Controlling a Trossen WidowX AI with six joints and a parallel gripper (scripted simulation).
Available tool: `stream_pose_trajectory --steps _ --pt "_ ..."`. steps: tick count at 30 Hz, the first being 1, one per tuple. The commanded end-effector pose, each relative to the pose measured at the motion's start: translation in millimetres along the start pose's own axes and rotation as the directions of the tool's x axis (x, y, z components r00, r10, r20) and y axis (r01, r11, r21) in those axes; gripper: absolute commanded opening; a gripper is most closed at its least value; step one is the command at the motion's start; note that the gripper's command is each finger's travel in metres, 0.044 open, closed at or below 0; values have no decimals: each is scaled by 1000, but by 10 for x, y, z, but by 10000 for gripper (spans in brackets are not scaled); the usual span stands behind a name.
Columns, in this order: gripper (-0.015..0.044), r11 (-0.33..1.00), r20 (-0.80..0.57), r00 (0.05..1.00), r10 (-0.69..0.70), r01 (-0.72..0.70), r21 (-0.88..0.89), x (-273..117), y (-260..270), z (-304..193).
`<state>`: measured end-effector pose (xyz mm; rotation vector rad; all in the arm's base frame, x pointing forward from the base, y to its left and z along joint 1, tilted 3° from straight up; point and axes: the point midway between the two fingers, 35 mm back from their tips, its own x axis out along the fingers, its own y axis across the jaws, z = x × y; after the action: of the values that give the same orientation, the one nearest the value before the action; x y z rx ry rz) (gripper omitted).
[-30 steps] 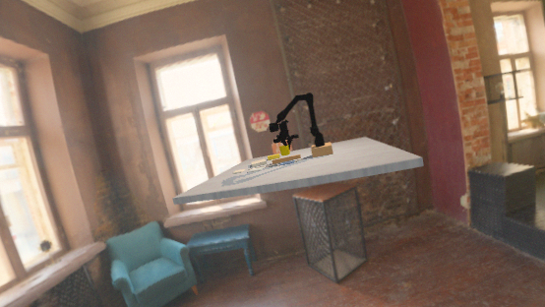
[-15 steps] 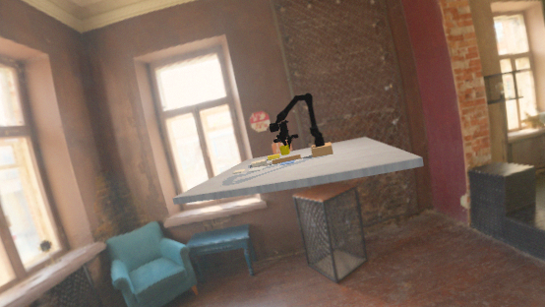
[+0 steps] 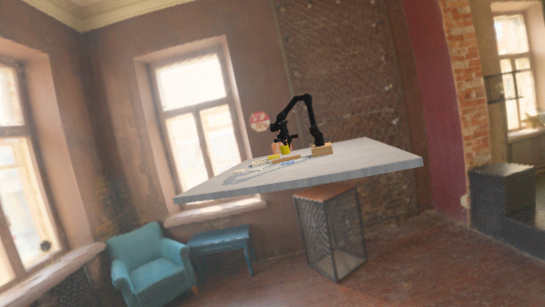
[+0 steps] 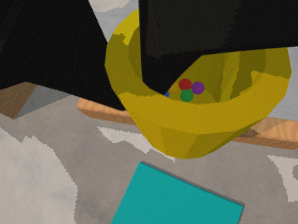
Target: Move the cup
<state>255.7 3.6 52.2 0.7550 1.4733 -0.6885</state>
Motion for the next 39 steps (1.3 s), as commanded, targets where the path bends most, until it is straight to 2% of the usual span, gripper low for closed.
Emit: stream_pose_trajectory --steps 1,39 --pt "0 1000 3 1000 7 -7 -2 -16 -13 110" --pt "0 1000 10 1000 5 -5 -2 -63 -265 934"
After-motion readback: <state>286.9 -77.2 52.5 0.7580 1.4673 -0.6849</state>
